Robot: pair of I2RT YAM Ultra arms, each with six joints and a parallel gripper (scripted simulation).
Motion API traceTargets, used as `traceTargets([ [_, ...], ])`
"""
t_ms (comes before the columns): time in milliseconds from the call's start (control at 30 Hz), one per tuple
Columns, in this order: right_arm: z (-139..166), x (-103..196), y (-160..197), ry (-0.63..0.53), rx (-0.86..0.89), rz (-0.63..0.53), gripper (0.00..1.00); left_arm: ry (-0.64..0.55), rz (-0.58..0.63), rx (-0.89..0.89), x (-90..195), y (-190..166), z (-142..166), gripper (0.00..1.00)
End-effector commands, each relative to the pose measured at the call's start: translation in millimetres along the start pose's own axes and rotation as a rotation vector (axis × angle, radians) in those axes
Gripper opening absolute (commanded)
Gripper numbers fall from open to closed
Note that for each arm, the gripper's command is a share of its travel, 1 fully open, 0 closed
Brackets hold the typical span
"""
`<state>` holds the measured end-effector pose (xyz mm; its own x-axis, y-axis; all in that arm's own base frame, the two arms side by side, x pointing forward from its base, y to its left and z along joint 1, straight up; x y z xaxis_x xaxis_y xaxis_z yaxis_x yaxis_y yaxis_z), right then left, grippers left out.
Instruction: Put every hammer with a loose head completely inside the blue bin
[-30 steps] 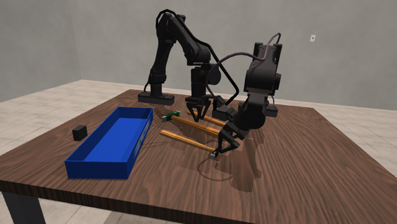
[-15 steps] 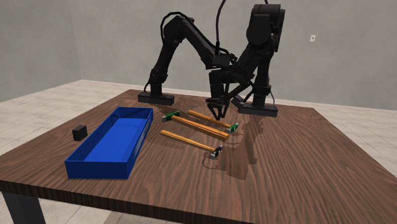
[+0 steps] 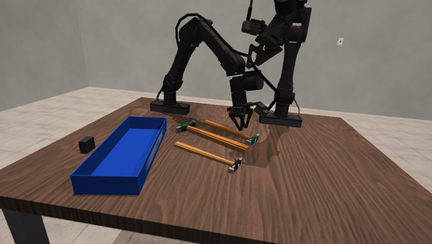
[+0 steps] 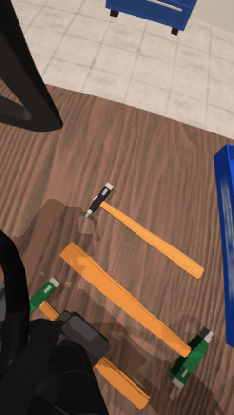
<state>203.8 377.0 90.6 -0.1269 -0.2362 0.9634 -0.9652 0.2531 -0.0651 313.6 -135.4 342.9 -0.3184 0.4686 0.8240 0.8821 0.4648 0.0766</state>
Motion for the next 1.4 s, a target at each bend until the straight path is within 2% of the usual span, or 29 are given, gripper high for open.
traceTargets([
  [0,2,-6,3,0.006,-0.009,0.004,0.4,-0.077,-0.071,0.103,25,-24,6,1.0],
  [300,2,-7,4,0.008,-0.006,0.002,0.4,-0.225,-0.118,0.313,71,-92,52,1.0],
  [433,2,-7,4,0.008,-0.006,0.002,0.4,-0.278,-0.114,0.393,78,-123,80,1.0],
  [500,2,-7,4,0.008,-0.006,0.002,0.4,-0.278,-0.114,0.393,78,-123,80,1.0],
  [567,2,-7,4,0.008,-0.006,0.002,0.4,-0.335,-0.109,0.411,86,-142,96,1.0],
  [833,2,-7,4,0.008,-0.006,0.002,0.4,-0.426,-0.054,0.495,74,-188,157,1.0],
  [967,2,-7,4,0.008,-0.006,0.002,0.4,-0.496,-0.038,0.497,70,-200,176,1.0],
  [1300,0,-1,1,-0.001,-0.005,0.006,0.4,-0.507,-0.036,0.485,66,-203,182,1.0],
  [1367,3,-10,4,0.008,-0.006,0.011,0.4,-0.507,-0.036,0.485,66,-203,182,1.0],
])
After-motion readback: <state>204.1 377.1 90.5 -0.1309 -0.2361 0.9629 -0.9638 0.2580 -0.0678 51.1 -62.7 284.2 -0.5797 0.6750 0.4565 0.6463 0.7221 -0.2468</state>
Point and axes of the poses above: on each arm, the point where the finger pads meet when closed, its own x axis back along the fingers, its own y axis across the jaws, z = x × y, the point moved 8 cm from there along x, back along the fingers, and after that the axes turned 15 degrees about x, right-handed, at the moved point
